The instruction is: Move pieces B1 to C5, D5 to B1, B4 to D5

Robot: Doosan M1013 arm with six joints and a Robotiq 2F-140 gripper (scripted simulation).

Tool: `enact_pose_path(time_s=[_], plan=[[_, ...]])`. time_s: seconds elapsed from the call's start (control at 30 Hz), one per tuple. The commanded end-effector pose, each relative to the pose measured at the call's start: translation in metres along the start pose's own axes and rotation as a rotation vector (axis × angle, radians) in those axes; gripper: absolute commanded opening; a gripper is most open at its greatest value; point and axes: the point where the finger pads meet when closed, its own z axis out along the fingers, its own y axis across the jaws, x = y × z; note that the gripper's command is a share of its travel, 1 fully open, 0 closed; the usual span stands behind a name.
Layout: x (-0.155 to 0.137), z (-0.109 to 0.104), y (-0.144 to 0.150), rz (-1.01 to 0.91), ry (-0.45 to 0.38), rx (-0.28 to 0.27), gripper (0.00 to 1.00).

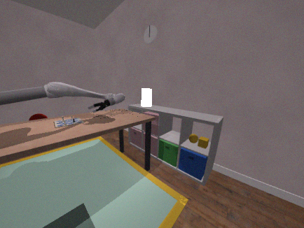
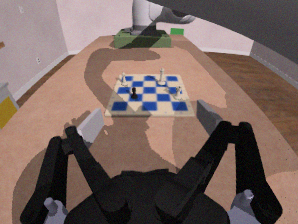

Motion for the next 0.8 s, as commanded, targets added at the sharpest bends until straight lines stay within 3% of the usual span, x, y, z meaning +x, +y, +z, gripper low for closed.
enact_pose_path(time_s=[0.0, 0.33, 0.67, 0.77], plan=[[0.015, -0.005, 0.001, 0.0, 0.0, 0.0, 1.0], [0.054, -0.019, 0.005, 0.0, 0.0, 0.0, 1.0], [0.056, -0.018, 0.004, 0.024, -0.024, -0.001, 1.0], [0.06, -0.016, -0.001, 0.086, -0.085, -0.006, 1.0]])
